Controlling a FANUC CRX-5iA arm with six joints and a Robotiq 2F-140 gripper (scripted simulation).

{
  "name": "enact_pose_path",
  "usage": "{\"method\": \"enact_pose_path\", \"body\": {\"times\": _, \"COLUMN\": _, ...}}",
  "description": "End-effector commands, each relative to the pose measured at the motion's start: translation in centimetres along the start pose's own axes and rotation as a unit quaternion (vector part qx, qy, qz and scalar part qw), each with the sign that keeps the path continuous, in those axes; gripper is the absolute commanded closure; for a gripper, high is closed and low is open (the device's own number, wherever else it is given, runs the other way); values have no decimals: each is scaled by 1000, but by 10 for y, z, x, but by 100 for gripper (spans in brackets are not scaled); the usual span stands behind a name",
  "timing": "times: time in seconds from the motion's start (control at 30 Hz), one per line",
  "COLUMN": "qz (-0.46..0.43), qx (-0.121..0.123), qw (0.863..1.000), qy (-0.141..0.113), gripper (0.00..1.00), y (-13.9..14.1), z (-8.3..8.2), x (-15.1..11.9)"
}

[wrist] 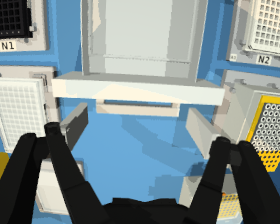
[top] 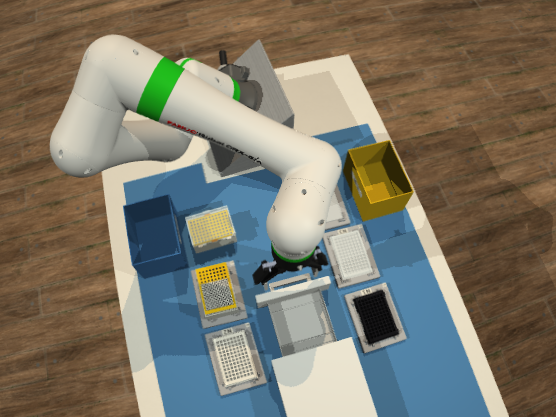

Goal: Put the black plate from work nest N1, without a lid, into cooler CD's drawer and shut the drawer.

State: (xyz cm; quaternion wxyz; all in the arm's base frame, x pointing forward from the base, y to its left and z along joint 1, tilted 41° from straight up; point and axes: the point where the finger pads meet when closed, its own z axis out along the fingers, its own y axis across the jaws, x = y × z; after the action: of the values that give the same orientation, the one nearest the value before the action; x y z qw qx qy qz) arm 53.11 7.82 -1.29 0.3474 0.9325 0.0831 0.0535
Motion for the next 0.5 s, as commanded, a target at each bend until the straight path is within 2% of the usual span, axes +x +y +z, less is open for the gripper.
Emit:
{"method": "enact_pose_path", "body": {"times": 0.0, "qz": 0, "qx": 0, "qw": 1000, "qy": 0, "gripper": 13, "y": 0, "z": 3, "x": 0}}
{"method": "enact_pose_path", "body": {"times": 0.47, "qz": 0, "qx": 0, "qw": 1000, "qy": 0, "gripper": 13, "y": 0, "z": 19, "x": 0}}
